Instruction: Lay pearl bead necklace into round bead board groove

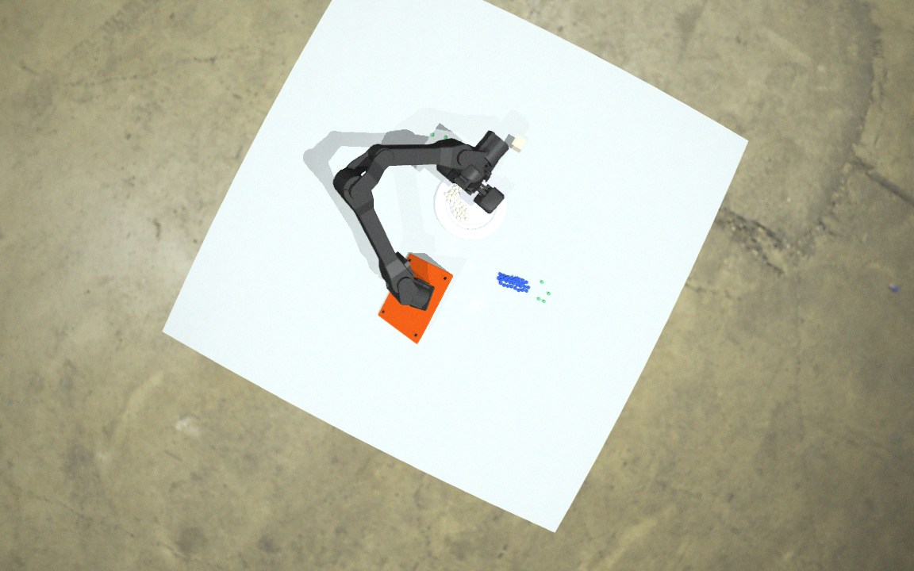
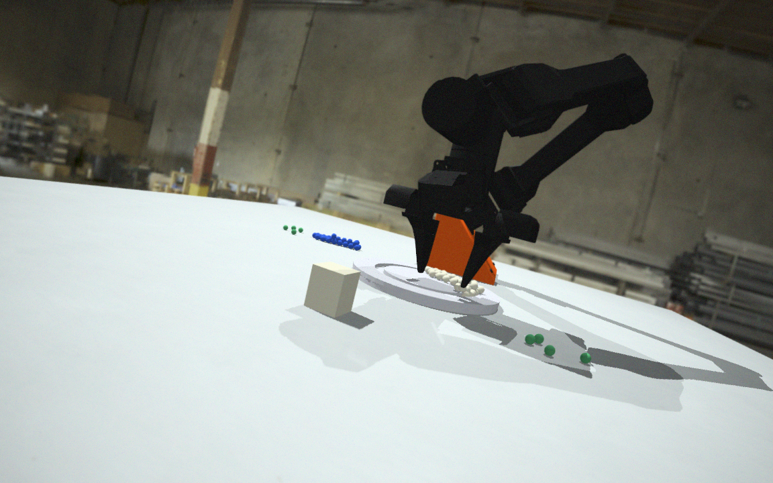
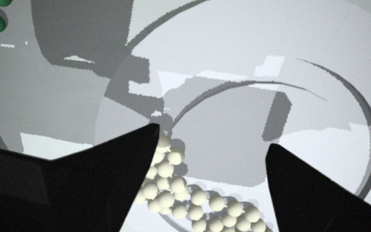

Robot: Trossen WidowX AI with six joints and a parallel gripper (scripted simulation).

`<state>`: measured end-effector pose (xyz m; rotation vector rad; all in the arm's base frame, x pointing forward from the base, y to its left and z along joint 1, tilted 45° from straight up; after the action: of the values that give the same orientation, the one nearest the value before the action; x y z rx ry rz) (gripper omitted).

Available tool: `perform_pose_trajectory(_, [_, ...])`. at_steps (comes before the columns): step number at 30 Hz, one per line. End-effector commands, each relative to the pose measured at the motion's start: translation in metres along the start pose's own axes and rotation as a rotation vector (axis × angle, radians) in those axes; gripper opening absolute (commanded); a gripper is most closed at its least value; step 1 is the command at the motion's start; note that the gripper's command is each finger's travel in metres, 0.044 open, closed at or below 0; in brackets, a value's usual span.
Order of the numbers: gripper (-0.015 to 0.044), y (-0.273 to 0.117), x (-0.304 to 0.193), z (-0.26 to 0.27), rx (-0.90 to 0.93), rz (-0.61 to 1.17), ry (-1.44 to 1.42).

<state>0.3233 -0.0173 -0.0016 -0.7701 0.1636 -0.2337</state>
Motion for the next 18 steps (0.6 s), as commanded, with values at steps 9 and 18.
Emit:
perform_pose_trajectory(9, [0.0440,-0.0033,-0.0004,0.0002,0.000,0.002,0.000])
perform_pose_trajectory(18, [0.0440,-0.0033,-0.0004,0.0002,0.000,0.002,0.000])
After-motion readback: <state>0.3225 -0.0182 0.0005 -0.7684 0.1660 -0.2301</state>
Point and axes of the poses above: the point midway between the two fingers, 35 mm back from their tips, its own y axis out along the fingers, its own z axis across the jaws, x = y × z, the point moved 1 cm from there along -y, back along the fingers, and after that the axes turned 7 degrees about -y, right-handed, at the moved point
